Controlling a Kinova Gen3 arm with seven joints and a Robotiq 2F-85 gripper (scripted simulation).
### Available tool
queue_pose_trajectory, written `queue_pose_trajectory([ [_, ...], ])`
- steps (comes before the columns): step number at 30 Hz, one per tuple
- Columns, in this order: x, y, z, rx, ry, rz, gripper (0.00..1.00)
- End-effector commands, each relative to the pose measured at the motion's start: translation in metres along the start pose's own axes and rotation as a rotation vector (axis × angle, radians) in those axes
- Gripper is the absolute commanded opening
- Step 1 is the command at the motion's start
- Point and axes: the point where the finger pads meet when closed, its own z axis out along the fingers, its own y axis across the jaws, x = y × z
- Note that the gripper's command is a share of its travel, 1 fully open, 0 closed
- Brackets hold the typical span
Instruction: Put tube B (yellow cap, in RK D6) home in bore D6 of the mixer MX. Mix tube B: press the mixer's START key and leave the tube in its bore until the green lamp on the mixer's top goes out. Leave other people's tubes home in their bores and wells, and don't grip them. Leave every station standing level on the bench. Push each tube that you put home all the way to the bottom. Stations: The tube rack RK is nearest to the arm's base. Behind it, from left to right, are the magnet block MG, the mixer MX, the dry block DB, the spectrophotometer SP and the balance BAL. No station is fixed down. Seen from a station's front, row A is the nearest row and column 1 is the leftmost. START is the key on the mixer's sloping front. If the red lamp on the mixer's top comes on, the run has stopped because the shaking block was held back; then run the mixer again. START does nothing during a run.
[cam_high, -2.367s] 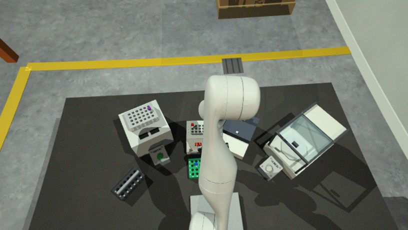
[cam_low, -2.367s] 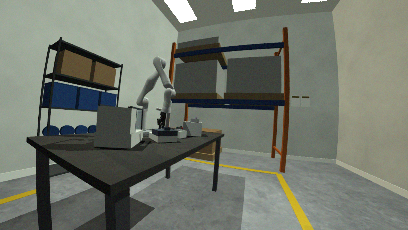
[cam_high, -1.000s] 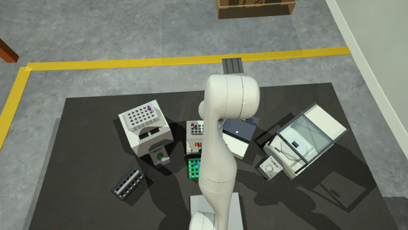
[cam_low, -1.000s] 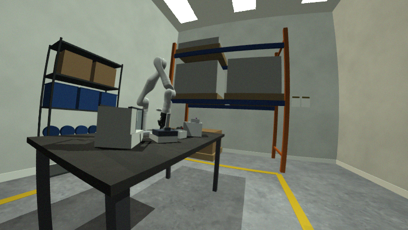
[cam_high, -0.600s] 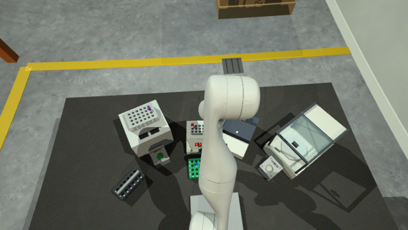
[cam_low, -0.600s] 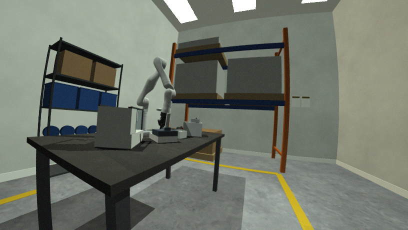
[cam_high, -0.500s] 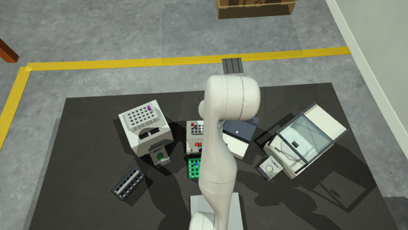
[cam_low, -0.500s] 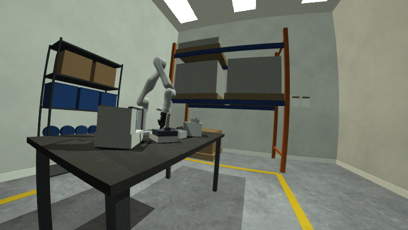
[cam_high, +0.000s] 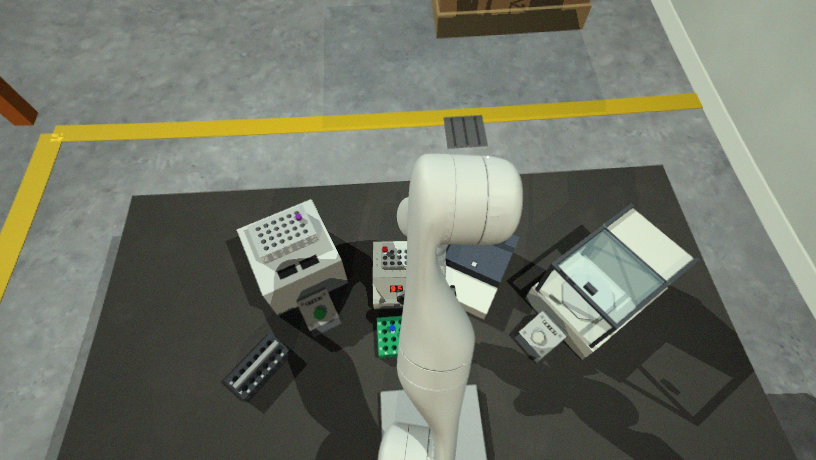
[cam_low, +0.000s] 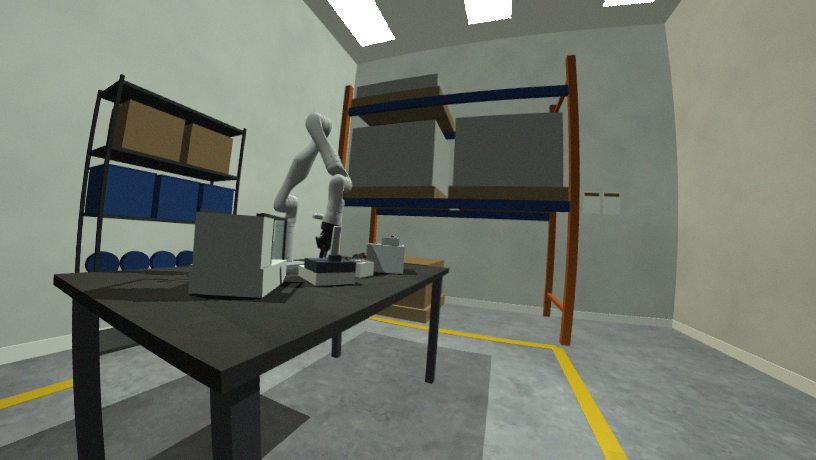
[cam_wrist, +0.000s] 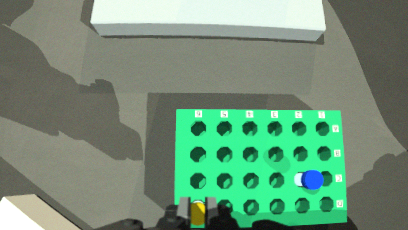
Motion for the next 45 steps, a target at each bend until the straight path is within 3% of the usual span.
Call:
queue_pose_trajectory([
  [1,0.0,0.0,-0.002,0.0,-0.001,0.0,0.1],
  [23,0.002,0.0,-0.013,0.0,-0.001,0.0,0.1],
  [45,0.008,0.0,-0.039,0.0,-0.001,0.0,0.1],
])
